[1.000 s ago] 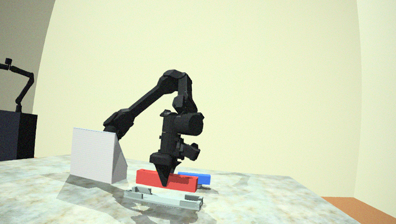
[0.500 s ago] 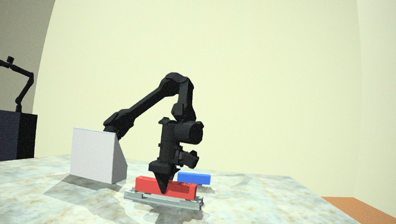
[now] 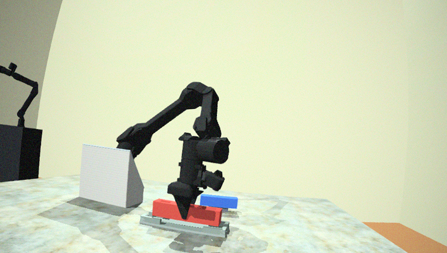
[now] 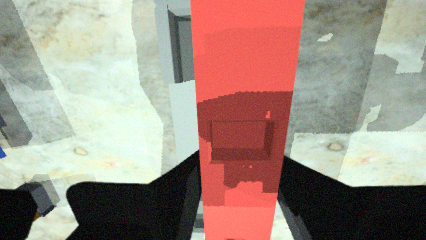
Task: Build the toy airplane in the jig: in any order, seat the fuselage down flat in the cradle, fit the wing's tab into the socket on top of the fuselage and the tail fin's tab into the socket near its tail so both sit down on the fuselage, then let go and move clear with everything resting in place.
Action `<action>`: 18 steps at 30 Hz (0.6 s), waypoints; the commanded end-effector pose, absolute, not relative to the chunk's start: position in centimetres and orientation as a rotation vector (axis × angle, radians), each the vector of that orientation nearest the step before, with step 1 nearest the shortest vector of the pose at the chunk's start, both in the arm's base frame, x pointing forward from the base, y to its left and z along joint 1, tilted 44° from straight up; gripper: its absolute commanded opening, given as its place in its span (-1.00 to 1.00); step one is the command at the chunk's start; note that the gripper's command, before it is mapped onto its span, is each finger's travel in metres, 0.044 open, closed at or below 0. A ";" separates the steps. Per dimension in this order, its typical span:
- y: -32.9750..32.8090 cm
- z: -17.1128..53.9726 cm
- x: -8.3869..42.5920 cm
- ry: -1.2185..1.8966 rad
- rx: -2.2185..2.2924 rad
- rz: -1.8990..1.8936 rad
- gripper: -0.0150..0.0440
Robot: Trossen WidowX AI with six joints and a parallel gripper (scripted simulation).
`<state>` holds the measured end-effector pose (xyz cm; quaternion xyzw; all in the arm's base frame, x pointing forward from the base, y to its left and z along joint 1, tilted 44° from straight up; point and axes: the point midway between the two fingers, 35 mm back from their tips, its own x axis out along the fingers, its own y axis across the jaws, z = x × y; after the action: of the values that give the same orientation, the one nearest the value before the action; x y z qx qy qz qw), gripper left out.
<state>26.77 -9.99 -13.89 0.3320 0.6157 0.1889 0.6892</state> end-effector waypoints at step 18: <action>-10.0 -13.9 26.8 1.376 0.742 0.422 1.00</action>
<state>26.77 -9.99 -13.89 0.3320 0.6157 0.1888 0.6892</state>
